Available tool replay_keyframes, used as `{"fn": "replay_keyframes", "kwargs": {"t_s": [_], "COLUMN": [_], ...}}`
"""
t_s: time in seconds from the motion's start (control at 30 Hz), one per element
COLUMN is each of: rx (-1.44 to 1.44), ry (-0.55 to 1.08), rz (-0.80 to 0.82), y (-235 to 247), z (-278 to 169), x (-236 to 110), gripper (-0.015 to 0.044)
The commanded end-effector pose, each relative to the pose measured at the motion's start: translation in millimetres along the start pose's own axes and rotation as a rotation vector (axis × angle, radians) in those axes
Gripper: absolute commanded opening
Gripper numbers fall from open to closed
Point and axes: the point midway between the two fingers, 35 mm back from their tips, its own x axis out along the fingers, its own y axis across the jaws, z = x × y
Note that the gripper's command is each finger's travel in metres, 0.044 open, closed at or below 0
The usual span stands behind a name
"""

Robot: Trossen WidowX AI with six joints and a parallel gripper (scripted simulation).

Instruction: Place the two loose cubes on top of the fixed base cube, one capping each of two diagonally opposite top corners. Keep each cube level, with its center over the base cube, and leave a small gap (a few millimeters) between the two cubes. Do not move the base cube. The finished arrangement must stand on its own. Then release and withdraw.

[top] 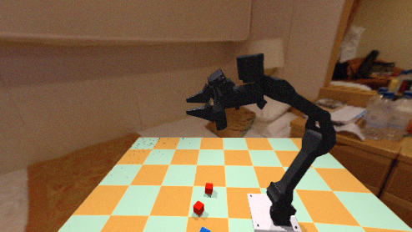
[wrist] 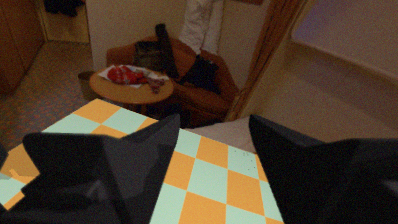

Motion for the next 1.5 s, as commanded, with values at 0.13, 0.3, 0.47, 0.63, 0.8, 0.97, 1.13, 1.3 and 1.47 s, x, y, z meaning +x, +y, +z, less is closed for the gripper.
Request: {"fn": "replay_keyframes", "kwargs": {"t_s": [0.13,0.3,0.47,0.63,0.8,0.97,1.13,1.3,1.47], "rx": [-0.208,-0.327,-0.437,-0.536,-0.625,-0.701,-0.764,-0.814,-0.851], "ry": [0.195,0.313,0.429,0.540,0.644,0.738,0.821,0.890,0.943], "rz": [0.016,0.044,0.088,0.150,0.227,0.321,0.428,0.549,0.681], "y": [-5,-10,-17,-24,-31,-38,-44,-50,-54], "z": [-49,-81,-114,-146,-179,-212,-243,-274,-303], "x": [34,50,63,71,76,77,75,69,61], "gripper": [0.0265,0.0265,0.0265,0.0265,0.0265,0.0265,0.0265,0.0265,0.0265]}}
